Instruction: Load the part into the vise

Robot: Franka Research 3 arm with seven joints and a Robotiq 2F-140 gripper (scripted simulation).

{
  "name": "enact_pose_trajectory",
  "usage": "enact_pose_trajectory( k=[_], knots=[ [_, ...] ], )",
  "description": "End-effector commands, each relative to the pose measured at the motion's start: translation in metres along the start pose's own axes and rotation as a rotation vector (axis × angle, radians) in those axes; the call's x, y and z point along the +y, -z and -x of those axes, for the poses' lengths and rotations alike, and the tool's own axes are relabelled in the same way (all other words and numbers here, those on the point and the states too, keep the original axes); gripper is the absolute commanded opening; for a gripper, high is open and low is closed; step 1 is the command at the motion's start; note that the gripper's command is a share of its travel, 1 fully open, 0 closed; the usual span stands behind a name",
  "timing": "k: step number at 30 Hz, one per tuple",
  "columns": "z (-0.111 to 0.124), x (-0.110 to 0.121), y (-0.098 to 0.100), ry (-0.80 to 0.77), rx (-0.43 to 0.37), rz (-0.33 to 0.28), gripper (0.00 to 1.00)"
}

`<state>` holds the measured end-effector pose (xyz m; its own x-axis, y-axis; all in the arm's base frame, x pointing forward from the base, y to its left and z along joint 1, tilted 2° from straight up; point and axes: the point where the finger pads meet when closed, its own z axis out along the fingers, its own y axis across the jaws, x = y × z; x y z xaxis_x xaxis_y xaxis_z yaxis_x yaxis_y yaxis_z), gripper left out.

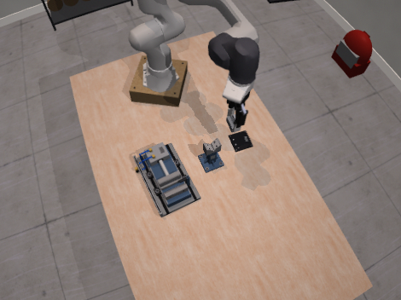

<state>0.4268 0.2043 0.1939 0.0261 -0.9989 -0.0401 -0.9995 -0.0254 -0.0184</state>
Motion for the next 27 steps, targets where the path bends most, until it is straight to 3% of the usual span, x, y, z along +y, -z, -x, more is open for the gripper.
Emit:
enact_pose_trajectory(
  k=[1,13,27],
  knots=[
    [-0.011,-0.004,0.001,0.047,0.0,-0.002,0.0],
    [-0.051,-0.015,0.001,0.065,0.0,-0.002,0.0],
    [-0.082,-0.022,0.001,0.08,0.001,-0.002,0.0]
  ],
)
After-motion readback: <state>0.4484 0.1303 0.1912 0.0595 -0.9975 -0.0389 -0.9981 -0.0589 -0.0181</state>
